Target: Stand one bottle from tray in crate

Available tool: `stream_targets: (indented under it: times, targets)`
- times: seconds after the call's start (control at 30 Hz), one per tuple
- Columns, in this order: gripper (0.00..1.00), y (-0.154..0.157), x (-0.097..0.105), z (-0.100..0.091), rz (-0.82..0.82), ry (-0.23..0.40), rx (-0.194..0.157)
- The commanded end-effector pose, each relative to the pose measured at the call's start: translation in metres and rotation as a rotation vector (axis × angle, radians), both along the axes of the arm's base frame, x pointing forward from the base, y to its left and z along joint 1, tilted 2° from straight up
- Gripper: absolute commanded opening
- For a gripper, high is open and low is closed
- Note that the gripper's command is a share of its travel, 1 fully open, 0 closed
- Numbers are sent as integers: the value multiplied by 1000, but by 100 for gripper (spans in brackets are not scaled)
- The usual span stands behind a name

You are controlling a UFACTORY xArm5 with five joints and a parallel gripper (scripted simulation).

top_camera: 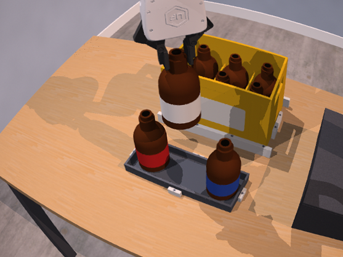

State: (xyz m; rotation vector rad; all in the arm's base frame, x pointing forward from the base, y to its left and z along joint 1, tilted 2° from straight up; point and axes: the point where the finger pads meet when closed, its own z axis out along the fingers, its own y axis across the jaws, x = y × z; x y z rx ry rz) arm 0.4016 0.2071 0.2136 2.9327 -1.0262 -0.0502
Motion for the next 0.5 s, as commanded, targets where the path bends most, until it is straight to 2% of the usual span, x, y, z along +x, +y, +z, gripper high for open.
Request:
stream_targets:
  times: [0.0, 0.47]
  targets:
    - [0, 0, 1, 2, 0, -4, 2]
    - [0, -2, 2, 2, 0, -4, 2]
